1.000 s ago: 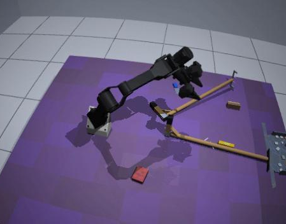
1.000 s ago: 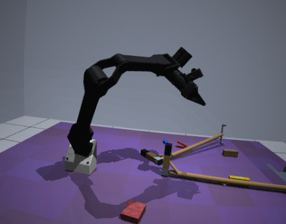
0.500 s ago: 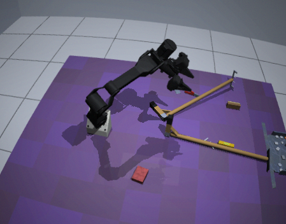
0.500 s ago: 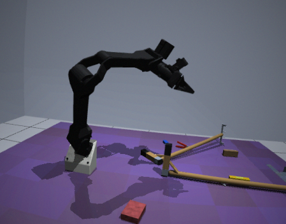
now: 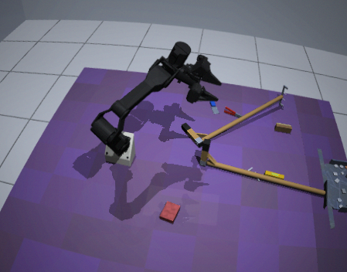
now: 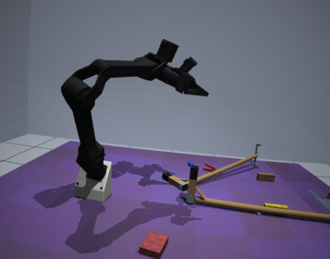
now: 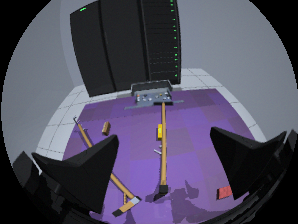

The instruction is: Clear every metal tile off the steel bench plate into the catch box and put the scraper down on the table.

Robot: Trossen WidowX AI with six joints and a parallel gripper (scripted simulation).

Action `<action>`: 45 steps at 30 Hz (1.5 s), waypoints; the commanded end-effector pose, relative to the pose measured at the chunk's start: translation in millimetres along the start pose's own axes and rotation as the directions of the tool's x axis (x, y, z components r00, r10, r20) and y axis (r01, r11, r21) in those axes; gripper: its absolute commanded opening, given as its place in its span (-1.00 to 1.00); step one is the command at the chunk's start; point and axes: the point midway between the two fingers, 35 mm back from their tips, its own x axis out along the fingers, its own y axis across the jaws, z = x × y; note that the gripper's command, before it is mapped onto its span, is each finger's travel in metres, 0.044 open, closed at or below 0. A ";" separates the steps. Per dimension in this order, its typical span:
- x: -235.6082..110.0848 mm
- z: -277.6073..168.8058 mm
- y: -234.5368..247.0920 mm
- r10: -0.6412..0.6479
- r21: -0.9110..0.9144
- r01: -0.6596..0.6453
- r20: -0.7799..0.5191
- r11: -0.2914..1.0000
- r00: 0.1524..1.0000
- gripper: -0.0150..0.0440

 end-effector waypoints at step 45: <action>-76.9 -14.7 -10.0 0.039 -0.016 -0.037 0.170 0.999 0.985 1.00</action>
